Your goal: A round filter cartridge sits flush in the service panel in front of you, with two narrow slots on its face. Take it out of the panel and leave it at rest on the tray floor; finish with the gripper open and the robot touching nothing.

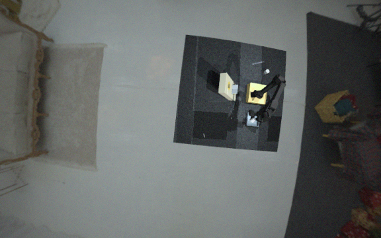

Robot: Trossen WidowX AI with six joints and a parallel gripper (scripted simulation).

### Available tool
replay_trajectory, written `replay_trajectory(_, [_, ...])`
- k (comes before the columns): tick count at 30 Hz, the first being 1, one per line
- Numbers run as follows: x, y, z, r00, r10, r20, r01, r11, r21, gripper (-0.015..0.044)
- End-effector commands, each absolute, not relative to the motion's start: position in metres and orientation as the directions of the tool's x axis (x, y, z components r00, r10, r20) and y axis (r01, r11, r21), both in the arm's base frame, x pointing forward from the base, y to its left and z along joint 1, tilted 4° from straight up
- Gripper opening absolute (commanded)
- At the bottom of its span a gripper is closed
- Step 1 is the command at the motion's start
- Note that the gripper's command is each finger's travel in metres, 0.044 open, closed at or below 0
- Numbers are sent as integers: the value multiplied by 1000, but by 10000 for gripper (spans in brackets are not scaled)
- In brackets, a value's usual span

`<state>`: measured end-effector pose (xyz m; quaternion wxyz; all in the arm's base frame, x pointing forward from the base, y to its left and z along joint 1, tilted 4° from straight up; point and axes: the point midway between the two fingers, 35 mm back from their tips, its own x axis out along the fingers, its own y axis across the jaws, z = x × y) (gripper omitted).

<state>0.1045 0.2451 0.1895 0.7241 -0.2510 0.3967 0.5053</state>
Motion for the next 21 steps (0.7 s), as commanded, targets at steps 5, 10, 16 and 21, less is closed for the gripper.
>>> replay_trajectory(5, [70,258,163,118,560,-820,-969,246,28,0])
replay_trajectory(10, [49,263,146,79,569,-818,-985,171,24,0])
replay_trajectory(16, [23,264,126,31,576,-817,-997,81,20,0])
replay_trajectory(21, [2,262,110,-9,579,-815,-1000,8,16,0])
